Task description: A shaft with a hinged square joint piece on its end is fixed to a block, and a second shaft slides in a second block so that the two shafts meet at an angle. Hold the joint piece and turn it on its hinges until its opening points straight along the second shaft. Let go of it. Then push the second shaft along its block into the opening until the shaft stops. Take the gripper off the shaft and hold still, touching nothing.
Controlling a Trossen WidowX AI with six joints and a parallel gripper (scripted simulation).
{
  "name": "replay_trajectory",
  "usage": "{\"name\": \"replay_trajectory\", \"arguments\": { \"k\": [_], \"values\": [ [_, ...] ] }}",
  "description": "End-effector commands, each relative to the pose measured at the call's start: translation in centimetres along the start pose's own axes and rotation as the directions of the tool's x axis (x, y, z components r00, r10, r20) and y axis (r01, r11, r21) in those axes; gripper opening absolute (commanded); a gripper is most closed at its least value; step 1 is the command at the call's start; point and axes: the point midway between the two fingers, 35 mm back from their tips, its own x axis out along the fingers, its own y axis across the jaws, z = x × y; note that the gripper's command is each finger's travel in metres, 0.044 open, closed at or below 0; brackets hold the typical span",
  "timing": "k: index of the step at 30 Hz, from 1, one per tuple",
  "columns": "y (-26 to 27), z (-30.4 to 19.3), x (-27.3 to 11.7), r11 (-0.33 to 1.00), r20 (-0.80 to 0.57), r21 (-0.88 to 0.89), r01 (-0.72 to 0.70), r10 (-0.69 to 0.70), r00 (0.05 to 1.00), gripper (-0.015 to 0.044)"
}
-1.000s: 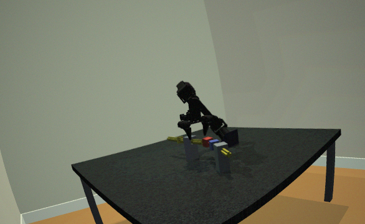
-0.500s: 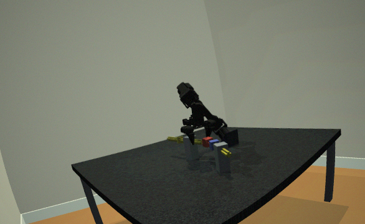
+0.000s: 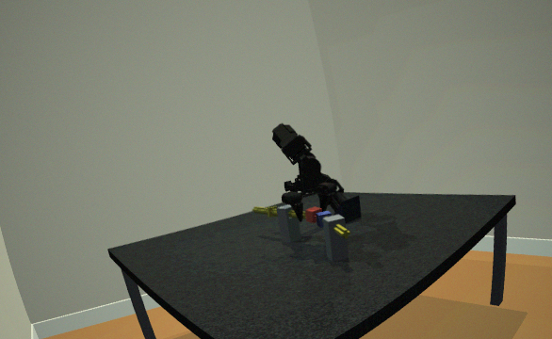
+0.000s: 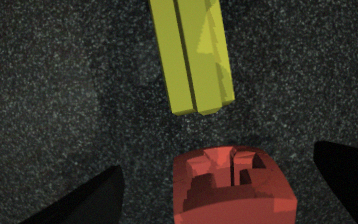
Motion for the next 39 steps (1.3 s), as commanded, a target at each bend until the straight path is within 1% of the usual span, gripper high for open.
{"name": "replay_trajectory", "arguments": {
  "k": [1,16,26,39],
  "values": [
    [0.0,-0.2,0.6,1.0,-0.003,0.006,0.004,-0.004,1.0,0.044],
    [0.1,-0.3,2.7,1.0,-0.002,0.006,0.003,-0.003,1.0,0.044],
    [0.1,-0.3,2.7,1.0,-0.002,0.006,0.003,-0.003,1.0,0.0182],
    [0.1,-0.3,2.7,1.0,-0.002,0.006,0.003,-0.003,1.0,0.0182]
  ]
}}
